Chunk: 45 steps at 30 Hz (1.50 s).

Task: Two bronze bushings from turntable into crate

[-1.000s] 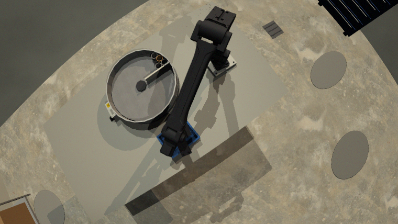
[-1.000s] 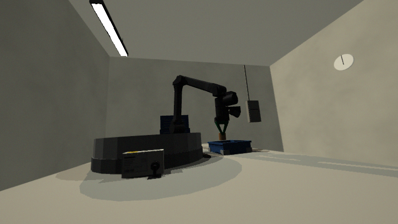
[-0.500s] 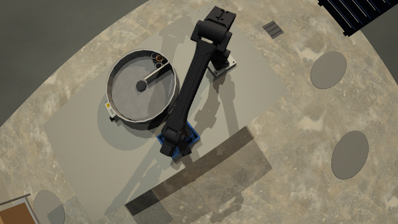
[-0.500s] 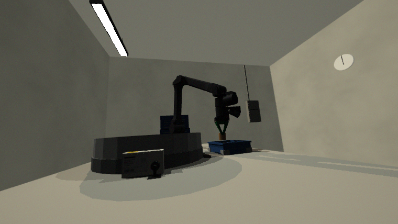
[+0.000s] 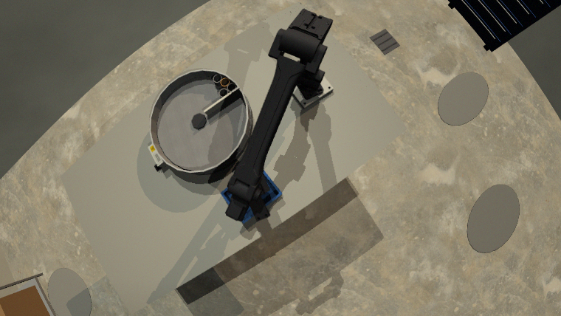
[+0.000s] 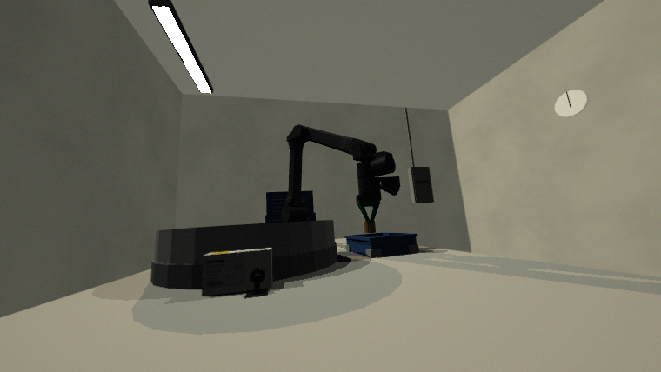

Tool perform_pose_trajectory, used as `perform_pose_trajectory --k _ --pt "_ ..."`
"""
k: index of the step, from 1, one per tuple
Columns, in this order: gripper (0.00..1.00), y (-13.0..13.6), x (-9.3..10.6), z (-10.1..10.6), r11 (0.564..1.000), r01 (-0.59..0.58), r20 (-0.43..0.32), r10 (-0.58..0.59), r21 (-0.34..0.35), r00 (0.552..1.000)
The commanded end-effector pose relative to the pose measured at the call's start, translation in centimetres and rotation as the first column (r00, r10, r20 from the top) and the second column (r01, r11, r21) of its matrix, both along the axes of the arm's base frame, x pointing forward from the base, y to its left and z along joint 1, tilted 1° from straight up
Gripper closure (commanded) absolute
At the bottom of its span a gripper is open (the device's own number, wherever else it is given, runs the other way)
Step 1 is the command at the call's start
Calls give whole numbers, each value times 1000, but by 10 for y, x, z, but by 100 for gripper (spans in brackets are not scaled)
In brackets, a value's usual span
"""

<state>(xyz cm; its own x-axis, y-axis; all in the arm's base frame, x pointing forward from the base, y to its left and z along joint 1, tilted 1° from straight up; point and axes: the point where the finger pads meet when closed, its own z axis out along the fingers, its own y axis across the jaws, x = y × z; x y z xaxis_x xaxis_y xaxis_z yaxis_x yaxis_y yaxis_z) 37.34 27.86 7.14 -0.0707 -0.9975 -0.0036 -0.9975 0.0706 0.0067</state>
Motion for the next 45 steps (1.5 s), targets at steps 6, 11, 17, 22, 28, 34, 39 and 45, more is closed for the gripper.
perform_pose_trajectory --k 6,11,17,22,28,34,39,45 --pt "100 16 21 19 999 1 62 -4 43 998" --pt "100 16 21 19 999 1 62 -4 43 998" --pt "100 16 21 19 999 1 62 -4 43 998" --pt "100 16 21 19 999 1 62 -4 43 998" --pt "100 16 21 19 999 1 62 -4 43 998" --pt "100 16 21 19 999 1 62 -4 43 998" --pt "100 16 20 18 999 1 60 -4 42 998" --pt "100 12 15 6 1000 2 39 -3 26 999"
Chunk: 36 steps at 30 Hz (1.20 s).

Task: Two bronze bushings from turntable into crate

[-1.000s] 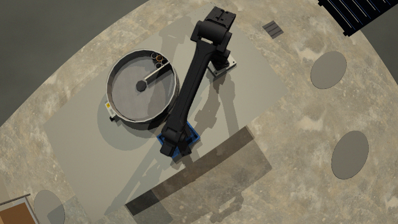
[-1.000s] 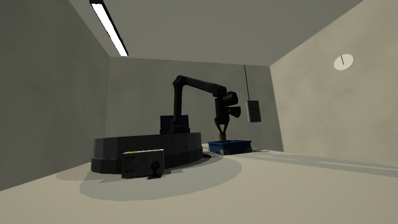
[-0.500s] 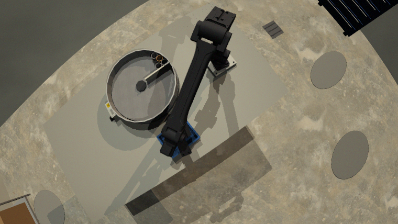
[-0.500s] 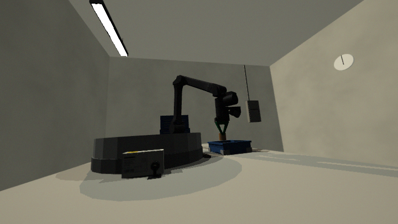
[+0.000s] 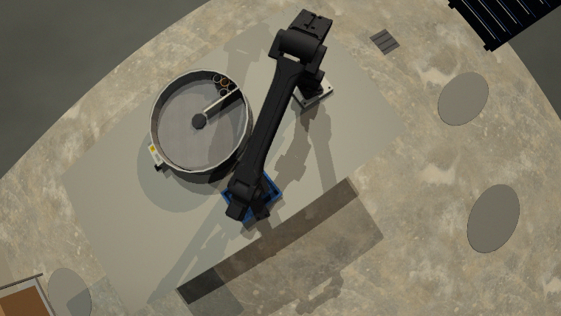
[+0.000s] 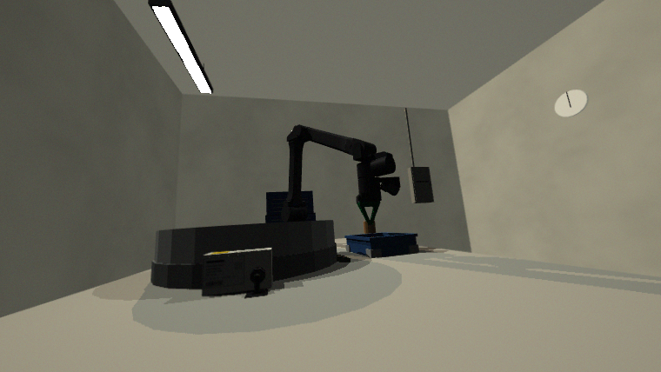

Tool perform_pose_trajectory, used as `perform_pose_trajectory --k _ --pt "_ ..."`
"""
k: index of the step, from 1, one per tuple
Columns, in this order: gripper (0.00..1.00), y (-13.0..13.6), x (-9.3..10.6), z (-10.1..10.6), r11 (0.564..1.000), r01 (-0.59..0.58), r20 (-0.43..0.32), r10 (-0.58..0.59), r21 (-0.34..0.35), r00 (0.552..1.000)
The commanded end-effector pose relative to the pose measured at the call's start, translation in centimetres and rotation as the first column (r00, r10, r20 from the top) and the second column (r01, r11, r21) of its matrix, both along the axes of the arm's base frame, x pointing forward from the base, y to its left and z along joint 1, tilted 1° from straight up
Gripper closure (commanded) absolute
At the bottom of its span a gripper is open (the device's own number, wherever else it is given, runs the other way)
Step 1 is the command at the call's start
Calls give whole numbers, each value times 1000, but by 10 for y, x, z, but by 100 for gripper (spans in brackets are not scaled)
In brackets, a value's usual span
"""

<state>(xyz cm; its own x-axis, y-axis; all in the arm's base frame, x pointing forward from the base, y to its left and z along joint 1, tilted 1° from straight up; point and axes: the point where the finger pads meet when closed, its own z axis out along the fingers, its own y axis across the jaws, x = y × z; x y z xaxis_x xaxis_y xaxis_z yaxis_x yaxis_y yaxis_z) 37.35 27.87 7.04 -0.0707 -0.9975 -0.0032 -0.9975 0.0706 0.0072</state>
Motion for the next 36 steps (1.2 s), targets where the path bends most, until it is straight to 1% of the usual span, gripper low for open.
perform_pose_trajectory --k 1,4,6,8,12,15,16,18,19,20,23,24,26,28,30,32,34,36 --pt "100 10 12 3 1000 2 31 -3 20 1000" --pt "100 4 4 -6 1000 3 17 -3 9 1000" --pt "100 6 8 -6 1000 2 23 -3 14 1000" --pt "100 4 4 -11 1000 3 17 -3 9 1000" --pt "100 5 6 -20 1000 3 14 -3 7 1000" --pt "100 4 4 -21 1000 3 15 -3 8 1000" --pt "100 15 19 5 999 1 70 -4 49 998" --pt "100 6 7 -20 1000 2 28 -3 17 1000" --pt "100 3 4 -31 1000 3 9 -3 4 1000" --pt "100 3 4 -34 1000 3 9 -3 3 1000" --pt "100 3 4 -38 1000 3 8 -3 3 1000" --pt "100 7 9 -35 1000 2 20 -3 12 1000" --pt "100 6 8 -24 1000 2 42 -3 28 999" --pt "100 11 14 -22 999 2 53 -4 37 999" --pt "100 7 9 -33 1000 2 33 -3 21 999" --pt "100 7 9 -33 1000 2 33 -3 21 999" --pt "100 5 6 -41 1000 2 19 -3 11 1000" --pt "100 6 8 -40 1000 2 23 -3 14 1000"
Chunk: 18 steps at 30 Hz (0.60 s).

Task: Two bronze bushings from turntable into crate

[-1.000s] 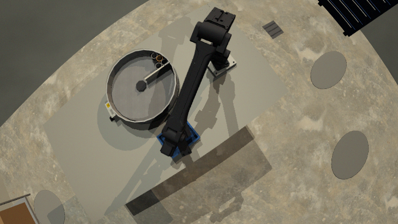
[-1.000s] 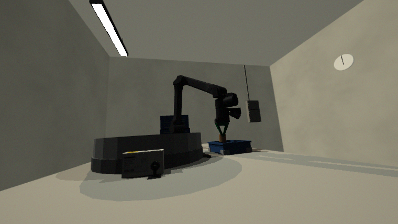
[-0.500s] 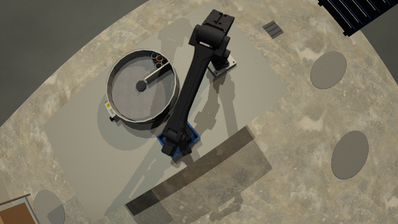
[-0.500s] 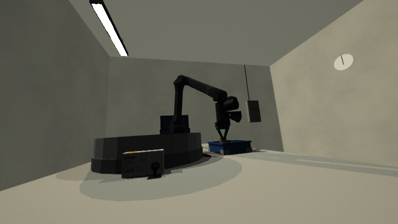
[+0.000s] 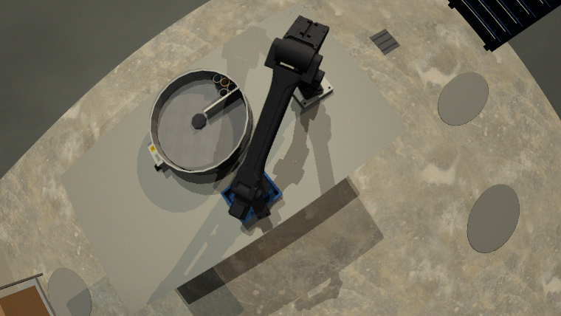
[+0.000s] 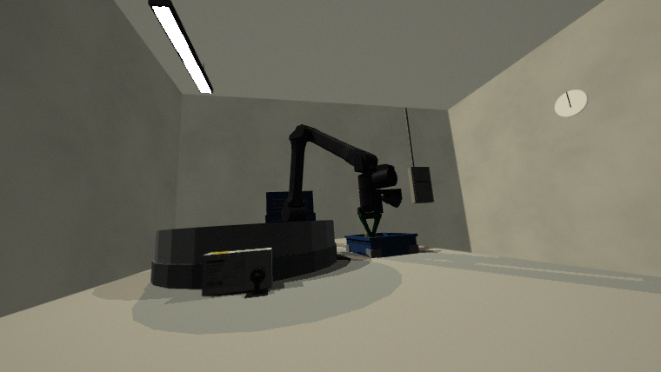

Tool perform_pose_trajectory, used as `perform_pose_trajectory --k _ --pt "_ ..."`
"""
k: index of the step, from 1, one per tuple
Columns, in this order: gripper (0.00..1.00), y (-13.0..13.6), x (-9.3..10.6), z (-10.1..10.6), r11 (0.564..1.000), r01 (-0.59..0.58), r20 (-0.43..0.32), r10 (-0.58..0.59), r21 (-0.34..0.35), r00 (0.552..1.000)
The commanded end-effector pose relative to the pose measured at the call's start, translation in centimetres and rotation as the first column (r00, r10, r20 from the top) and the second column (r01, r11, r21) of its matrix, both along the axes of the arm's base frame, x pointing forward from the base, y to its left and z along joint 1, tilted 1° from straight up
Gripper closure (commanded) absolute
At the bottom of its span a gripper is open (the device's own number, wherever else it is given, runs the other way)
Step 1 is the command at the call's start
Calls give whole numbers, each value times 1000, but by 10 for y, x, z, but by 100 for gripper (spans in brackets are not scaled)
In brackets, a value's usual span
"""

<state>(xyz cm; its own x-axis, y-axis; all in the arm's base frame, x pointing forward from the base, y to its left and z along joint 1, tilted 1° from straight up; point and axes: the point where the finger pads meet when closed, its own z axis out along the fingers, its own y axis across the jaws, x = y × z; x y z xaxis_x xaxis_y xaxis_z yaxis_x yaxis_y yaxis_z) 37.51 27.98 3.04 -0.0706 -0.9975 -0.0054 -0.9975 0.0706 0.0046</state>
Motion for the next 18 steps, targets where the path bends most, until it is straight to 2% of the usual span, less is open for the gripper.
perform_pose_trajectory --k 1,18 --pt "100 6 7 2 1000 2 25 -3 15 1000" --pt "100 6 7 6 1000 2 31 -3 20 1000"
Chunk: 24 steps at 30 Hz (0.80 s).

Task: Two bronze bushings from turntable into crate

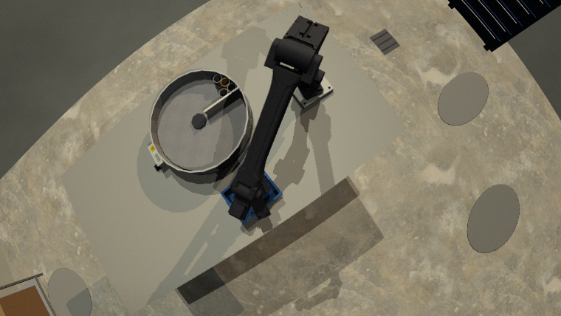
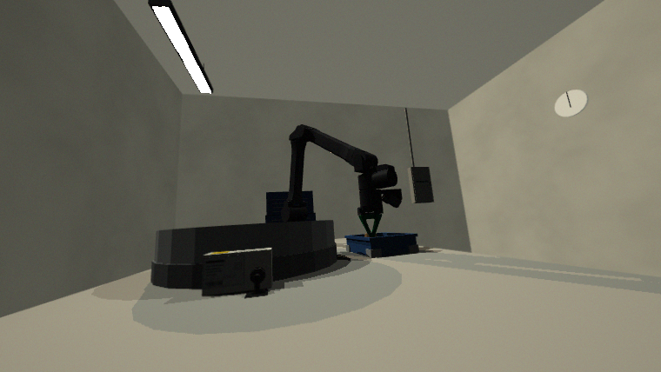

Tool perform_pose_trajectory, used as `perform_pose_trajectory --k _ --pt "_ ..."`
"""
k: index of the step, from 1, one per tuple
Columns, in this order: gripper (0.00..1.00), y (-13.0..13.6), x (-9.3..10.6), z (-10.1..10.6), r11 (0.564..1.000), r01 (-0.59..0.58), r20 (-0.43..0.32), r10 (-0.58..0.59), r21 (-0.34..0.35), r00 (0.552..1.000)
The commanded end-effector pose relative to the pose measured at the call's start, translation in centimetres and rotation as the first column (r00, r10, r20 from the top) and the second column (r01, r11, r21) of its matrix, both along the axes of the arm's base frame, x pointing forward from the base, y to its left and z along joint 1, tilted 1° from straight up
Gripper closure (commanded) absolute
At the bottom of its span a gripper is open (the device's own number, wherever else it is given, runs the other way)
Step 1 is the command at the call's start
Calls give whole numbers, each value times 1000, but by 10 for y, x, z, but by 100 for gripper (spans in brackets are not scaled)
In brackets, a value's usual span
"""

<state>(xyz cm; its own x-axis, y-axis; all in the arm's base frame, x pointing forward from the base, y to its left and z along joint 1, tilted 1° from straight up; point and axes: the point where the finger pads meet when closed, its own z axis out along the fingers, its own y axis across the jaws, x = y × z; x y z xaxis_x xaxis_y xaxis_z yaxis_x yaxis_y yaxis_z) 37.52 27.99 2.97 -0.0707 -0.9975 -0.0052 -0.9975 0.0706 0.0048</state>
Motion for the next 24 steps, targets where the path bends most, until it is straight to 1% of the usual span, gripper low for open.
perform_pose_trajectory --k 1,19,22,24 --pt "100 6 7 7 1000 2 32 -3 20 999" --pt "100 6 7 7 1000 2 32 -3 20 999" --pt "100 3 4 5 1000 2 27 -3 17 1000" --pt "100 4 4 7 1000 2 32 -3 21 999"
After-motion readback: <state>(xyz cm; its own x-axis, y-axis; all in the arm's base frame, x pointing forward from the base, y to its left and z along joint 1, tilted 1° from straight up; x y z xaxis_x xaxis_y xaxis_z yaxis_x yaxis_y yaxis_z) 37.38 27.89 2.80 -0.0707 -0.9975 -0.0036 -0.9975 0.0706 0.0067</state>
